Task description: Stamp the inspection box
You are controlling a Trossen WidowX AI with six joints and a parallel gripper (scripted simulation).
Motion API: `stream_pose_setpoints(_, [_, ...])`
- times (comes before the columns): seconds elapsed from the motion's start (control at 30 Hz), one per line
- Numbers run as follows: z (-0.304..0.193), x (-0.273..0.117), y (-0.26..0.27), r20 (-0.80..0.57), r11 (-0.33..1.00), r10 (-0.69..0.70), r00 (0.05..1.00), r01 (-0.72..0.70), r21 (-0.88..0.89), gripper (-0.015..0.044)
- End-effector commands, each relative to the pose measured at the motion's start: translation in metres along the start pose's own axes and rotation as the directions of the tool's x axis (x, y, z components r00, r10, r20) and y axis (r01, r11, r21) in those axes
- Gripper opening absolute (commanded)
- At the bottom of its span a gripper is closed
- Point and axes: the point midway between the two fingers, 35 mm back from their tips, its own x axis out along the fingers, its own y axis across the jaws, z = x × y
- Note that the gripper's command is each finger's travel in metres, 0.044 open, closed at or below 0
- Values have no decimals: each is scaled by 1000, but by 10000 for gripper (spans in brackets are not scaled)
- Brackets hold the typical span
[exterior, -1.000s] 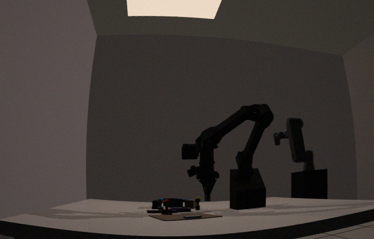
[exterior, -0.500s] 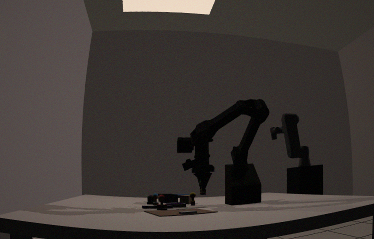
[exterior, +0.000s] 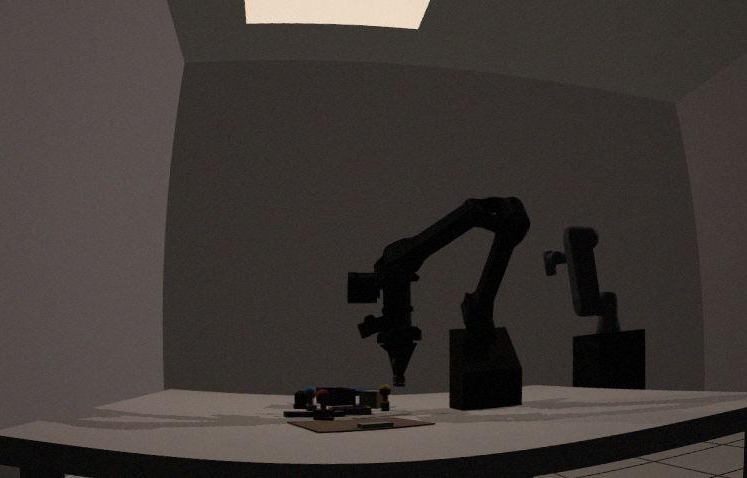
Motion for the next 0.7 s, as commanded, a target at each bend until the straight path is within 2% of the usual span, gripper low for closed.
stream_pose_setpoints(0.0, [16,-4,-9,8,1000,-5,1000,5,-7,0])
stream_pose_setpoints(0.67, [72,-6,-67,10,1000,-8,1000,8,-9,0])
